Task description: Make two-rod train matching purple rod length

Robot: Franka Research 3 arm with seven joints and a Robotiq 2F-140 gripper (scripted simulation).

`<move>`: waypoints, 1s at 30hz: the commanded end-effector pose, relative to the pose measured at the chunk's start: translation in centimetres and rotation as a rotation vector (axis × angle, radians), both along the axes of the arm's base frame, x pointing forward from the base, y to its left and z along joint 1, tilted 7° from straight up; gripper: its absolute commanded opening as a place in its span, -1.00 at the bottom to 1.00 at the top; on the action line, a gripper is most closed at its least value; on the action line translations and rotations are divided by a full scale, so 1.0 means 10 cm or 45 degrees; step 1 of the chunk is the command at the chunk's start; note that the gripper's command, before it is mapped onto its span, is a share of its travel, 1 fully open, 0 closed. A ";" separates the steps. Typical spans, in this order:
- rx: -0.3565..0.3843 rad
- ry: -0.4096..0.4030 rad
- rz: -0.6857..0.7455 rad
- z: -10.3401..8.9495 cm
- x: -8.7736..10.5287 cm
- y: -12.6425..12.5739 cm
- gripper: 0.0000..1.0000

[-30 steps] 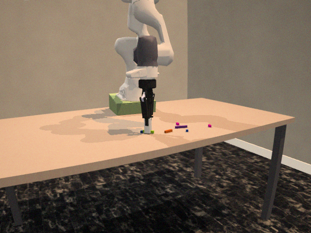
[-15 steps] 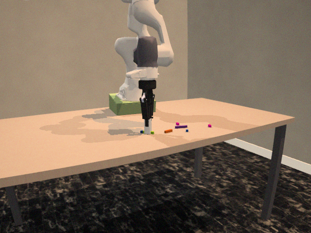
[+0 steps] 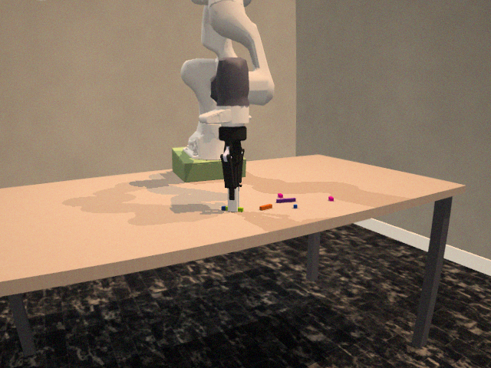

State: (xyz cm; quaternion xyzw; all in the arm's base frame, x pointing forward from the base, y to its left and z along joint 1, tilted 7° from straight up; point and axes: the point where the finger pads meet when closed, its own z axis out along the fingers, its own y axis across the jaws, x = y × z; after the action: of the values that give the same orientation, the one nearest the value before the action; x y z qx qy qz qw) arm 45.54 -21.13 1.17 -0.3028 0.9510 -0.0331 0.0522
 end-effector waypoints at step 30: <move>-0.001 -0.004 0.004 0.00 0.02 -0.01 -0.71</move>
State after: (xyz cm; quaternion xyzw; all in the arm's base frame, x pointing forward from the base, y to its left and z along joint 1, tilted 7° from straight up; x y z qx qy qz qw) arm 45.55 -21.13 1.17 -0.3028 0.9510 -0.0331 0.0522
